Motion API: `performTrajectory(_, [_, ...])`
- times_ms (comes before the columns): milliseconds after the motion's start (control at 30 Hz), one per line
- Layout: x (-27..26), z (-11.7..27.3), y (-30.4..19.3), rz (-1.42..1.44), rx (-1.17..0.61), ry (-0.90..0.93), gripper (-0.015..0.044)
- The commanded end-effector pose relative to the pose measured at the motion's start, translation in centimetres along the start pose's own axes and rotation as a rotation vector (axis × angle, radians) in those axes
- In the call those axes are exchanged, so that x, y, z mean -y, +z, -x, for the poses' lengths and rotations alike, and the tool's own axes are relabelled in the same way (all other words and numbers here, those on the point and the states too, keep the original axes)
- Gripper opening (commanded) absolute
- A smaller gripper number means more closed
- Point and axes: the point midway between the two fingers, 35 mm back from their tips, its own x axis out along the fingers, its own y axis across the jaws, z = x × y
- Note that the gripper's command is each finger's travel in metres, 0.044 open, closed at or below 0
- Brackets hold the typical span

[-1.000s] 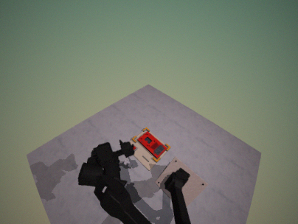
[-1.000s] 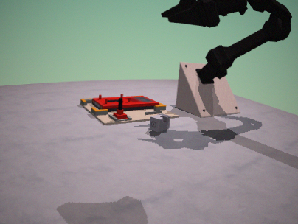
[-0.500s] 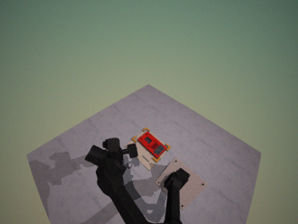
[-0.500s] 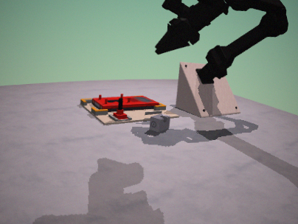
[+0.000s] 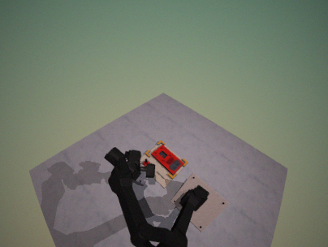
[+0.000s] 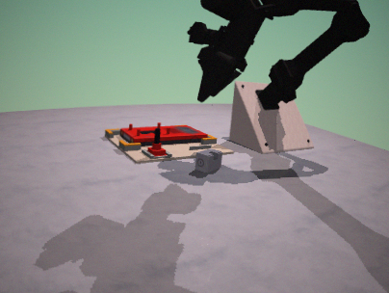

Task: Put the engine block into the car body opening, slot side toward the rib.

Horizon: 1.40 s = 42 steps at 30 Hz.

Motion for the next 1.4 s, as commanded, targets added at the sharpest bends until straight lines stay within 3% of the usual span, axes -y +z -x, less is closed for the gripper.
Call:
performTrajectory(0, [0.2, -0.8, -0.5, -0.079, -0.092, -0.009, 0.0440])
performTrajectory(433, [1.0, -3.3, -1.9, -0.374, -0.383, -0.057, 0.0440])
performTrajectory(600, [1.0, -3.6, -2.0, -0.378, -0.386, -0.057, 0.0440])
performTrajectory(733, [1.0, -6.6, -3.2, -0.378, -0.388, -0.056, 0.0440])
performTrajectory(1367, [0.9, -9.3, -4.1, -0.378, -0.388, -0.056, 0.0440])
